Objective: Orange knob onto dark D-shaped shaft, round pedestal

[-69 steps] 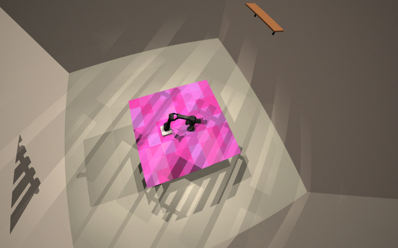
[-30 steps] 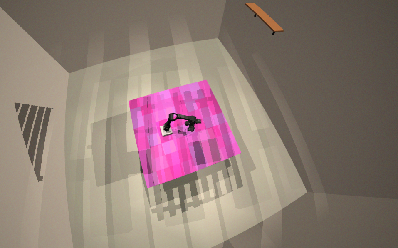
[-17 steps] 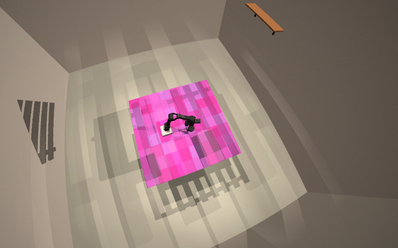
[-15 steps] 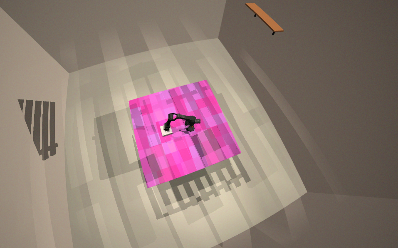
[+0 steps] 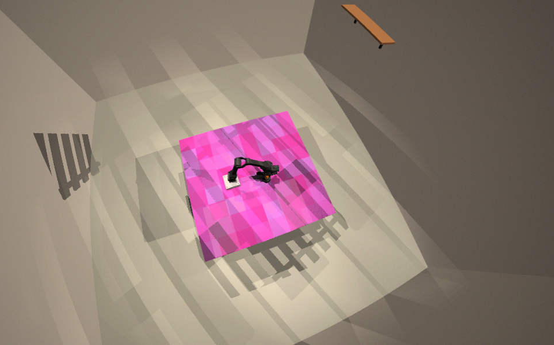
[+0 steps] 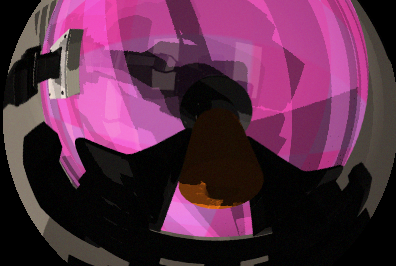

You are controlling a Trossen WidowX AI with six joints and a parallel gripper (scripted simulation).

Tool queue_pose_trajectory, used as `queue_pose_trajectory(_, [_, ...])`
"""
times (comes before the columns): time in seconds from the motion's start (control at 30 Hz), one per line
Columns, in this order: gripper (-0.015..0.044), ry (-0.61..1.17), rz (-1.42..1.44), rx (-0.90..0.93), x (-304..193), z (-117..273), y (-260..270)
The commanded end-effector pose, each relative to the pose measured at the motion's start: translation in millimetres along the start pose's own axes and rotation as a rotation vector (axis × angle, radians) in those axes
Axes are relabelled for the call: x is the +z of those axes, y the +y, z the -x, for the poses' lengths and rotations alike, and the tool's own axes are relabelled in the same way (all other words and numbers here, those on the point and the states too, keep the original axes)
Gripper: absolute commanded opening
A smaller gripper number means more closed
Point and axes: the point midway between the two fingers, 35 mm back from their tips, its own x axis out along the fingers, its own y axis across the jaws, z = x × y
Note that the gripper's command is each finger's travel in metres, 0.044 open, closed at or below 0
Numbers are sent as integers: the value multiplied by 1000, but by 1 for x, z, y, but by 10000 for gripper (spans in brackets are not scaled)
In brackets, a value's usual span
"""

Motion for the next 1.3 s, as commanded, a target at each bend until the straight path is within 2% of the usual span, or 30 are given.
queue_pose_trajectory(0.0, [0, 1, -315, -6, -1, 0, -3])
queue_pose_trajectory(0.67, [0, -3, -1634, -6, 1, 3, -1])
queue_pose_trajectory(1.27, [0, -4, -1676, -6, 0, 0, -1])
